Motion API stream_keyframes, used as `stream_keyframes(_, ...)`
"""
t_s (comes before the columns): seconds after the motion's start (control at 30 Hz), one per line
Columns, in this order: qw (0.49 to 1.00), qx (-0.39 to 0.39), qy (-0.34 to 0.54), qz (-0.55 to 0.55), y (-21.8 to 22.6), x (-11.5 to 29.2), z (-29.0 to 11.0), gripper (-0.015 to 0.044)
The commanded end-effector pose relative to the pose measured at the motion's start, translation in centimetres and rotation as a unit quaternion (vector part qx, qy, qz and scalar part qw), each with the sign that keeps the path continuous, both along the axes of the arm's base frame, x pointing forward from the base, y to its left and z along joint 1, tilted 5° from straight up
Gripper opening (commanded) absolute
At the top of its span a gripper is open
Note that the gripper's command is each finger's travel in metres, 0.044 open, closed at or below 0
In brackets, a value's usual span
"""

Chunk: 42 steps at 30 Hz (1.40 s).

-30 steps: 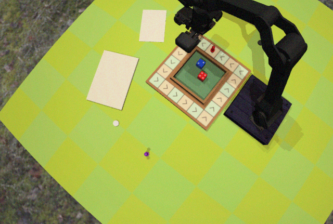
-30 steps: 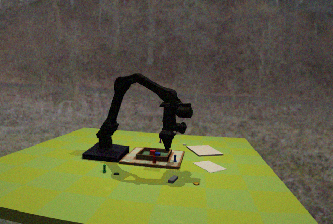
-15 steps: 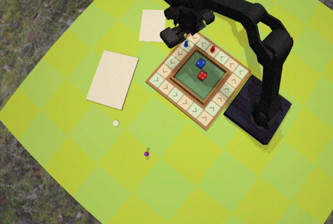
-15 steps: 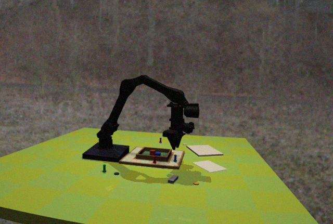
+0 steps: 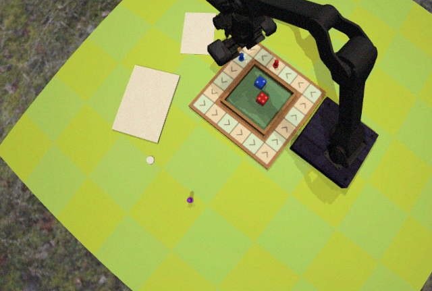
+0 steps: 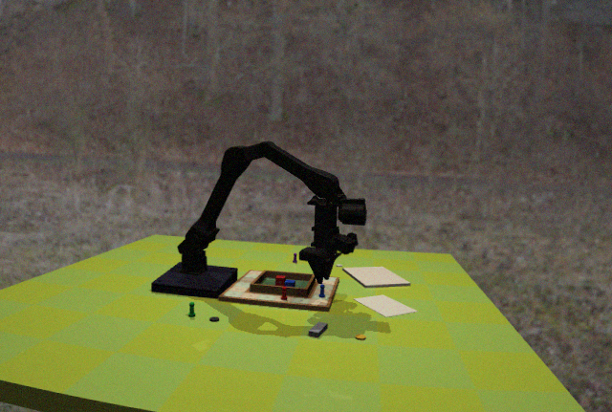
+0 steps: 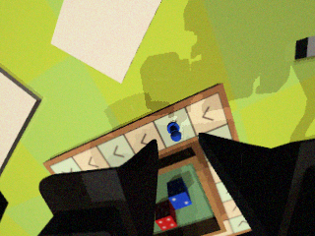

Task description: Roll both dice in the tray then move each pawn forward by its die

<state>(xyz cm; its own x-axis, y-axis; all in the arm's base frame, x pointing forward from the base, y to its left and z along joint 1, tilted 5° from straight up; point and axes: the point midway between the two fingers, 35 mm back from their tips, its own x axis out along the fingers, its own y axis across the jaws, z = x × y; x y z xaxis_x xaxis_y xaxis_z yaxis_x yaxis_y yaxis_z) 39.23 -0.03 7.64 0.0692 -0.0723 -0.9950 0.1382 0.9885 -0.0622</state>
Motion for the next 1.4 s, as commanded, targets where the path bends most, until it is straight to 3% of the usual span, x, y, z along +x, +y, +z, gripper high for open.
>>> stream_keyframes(0.0,1.000,-0.002,0.003,-0.001,-0.1,0.0,-0.9,0.0200)
stream_keyframes(0.53,1.000,-0.002,0.003,-0.001,-0.3,0.0,-3.3,0.0200)
stream_keyframes(0.73,1.000,-0.002,0.003,-0.001,-0.3,0.0,-3.3,0.0043)
stream_keyframes(1.07,1.000,-0.002,0.003,-0.001,-0.3,0.1,-3.0,0.0000)
stream_keyframes(1.37,1.000,-0.002,0.003,-0.001,0.1,0.5,1.5,0.0000)
